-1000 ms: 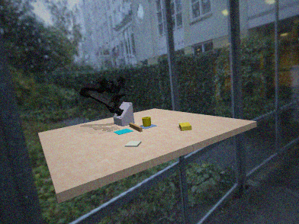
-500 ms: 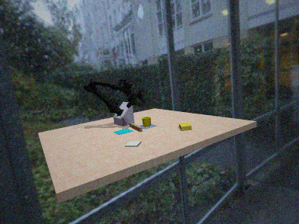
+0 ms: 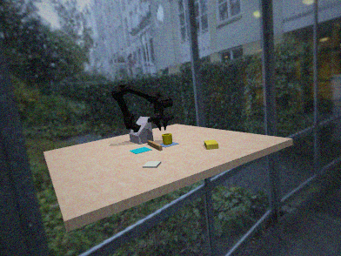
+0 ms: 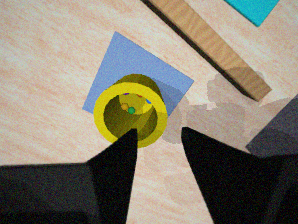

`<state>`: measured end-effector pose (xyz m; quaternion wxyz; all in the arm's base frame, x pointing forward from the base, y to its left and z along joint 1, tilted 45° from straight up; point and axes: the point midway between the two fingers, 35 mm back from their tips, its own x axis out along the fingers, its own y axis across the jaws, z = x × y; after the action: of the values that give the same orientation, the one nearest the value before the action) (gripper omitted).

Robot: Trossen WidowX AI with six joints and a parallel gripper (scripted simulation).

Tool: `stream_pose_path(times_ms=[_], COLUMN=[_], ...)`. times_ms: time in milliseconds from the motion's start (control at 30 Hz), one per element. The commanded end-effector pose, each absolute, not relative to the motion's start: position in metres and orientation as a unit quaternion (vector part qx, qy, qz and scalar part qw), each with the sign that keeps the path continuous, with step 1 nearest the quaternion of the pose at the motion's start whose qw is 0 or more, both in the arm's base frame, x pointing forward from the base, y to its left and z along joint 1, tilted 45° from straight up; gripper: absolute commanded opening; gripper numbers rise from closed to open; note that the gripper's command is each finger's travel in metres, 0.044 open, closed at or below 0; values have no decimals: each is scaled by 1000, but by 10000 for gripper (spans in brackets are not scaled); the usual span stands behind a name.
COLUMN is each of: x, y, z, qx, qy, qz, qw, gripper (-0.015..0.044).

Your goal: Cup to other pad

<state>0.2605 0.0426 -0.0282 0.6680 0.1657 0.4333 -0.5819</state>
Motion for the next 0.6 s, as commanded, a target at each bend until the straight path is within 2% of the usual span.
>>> stream_pose_path(times_ms=[0, 567], x=[255, 255], y=[43, 32], z=[-34, -47], qx=[141, 141], qy=[411, 411], qz=[-609, -609], qw=[664, 664], gripper=[166, 166])
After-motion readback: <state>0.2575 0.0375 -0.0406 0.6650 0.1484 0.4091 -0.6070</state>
